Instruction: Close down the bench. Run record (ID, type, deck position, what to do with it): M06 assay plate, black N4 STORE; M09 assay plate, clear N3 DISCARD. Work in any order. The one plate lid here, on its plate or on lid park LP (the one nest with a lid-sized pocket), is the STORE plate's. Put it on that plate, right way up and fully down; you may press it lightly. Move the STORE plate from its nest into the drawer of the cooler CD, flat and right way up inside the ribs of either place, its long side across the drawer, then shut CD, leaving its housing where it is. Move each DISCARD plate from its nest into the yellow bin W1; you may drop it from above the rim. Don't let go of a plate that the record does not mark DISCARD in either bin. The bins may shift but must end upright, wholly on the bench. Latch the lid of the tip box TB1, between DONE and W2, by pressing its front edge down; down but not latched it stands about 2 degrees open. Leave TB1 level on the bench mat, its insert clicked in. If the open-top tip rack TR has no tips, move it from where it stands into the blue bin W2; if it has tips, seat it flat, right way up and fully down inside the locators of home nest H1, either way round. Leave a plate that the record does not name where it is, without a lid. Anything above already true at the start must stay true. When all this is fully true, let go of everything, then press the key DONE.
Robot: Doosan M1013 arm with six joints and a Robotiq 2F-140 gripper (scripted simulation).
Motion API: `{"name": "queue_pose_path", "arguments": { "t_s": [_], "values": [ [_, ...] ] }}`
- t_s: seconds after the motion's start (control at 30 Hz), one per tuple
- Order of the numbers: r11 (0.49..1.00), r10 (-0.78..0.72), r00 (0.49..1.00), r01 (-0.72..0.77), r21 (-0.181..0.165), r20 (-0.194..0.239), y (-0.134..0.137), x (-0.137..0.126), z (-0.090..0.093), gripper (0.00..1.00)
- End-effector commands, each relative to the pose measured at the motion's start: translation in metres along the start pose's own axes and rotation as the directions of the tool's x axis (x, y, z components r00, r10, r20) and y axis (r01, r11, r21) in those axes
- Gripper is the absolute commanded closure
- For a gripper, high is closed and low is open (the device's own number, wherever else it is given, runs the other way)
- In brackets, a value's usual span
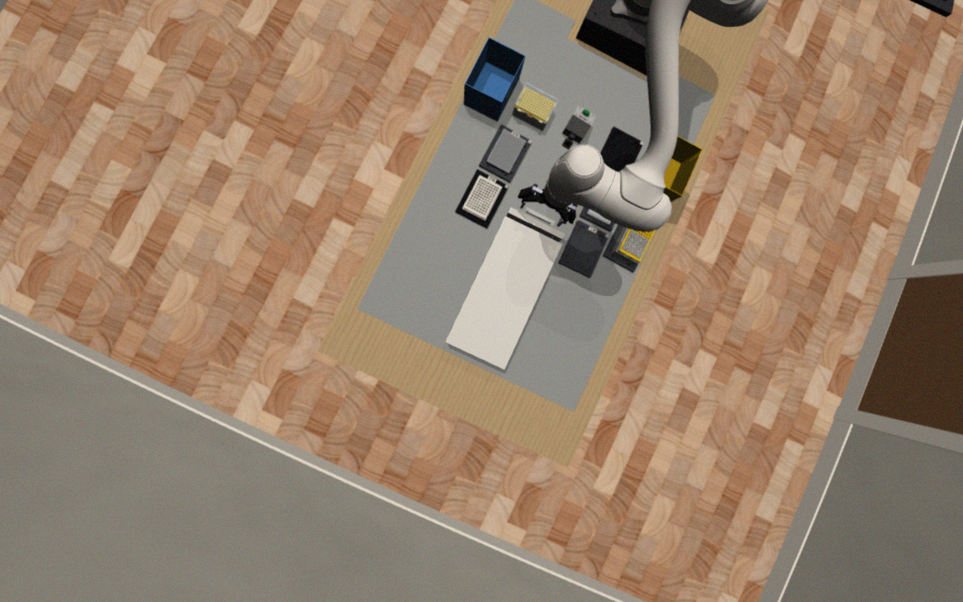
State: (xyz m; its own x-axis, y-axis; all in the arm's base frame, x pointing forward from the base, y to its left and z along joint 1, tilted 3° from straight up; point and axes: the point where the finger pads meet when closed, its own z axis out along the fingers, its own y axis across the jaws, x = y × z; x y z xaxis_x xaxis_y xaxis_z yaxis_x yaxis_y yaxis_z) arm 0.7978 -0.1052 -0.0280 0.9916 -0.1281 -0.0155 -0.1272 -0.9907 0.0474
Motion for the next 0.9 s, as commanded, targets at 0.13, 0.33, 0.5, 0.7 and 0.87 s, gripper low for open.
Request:
{"name": "queue_pose_path", "arguments": {
  "t_s": [0.13, 0.33, 0.5, 0.7, 0.87],
  "values": [
    [1.0, 0.0, 1.0, 0.0, 0.0, 0.0, 0.0, 0.0, 0.01, 0.13],
    [1.0, 0.0, 1.0, 0.0, 0.0, 0.0, 0.0, 0.0, 0.017, 0.13],
    [1.0, 0.0, 1.0, 0.0, 0.0, 0.0, 0.0, 0.0, 0.022, 0.13],
    [1.0, 0.0, 1.0, 0.0, 0.0, 0.0, 0.0, 0.0, 0.03, 0.13],
    [1.0, 0.0, 1.0, 0.0, 0.0, 0.0, 0.0, 0.0, 0.036, 0.13]
  ]
}}
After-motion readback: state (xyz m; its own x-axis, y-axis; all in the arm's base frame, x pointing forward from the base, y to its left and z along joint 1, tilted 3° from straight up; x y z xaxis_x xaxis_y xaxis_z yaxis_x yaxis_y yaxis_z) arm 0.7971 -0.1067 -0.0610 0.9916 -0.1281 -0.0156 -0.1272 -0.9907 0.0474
